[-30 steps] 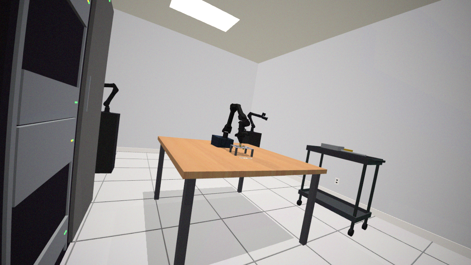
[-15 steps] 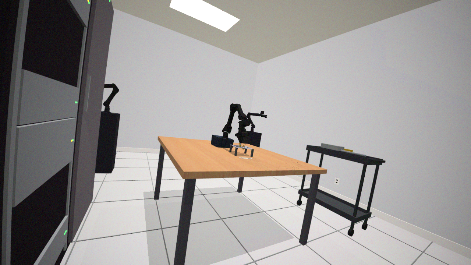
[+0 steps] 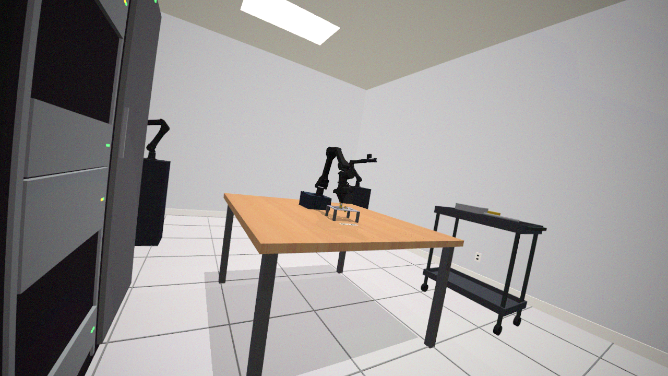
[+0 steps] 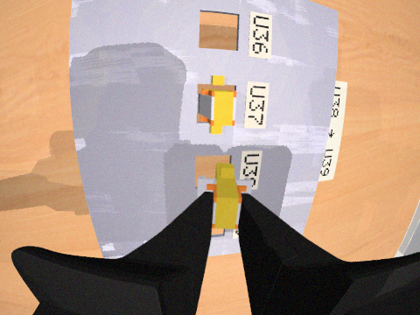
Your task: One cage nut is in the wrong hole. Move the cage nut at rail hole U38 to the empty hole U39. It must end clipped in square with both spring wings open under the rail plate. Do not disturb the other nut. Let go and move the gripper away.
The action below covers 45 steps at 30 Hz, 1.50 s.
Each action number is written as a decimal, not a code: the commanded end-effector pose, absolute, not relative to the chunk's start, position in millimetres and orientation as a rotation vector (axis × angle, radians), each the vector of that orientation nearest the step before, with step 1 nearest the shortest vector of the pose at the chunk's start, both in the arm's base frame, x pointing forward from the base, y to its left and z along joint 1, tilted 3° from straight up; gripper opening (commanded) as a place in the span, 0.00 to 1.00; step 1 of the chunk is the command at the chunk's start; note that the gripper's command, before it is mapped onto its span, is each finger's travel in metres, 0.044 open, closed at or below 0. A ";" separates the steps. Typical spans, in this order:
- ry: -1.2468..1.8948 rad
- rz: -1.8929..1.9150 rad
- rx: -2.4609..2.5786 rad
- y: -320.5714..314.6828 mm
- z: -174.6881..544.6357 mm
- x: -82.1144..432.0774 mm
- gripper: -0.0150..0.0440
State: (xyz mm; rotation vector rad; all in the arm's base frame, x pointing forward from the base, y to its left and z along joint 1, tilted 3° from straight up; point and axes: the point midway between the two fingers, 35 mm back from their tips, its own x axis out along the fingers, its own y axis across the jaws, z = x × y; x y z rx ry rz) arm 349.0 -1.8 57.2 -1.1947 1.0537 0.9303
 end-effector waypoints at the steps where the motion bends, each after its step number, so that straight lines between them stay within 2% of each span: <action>1: 1.048 0.933 -1.197 -1.4 58.9 349.1 0.31; 45: 1.047 0.933 -1.196 -1.7 64.3 348.8 0.31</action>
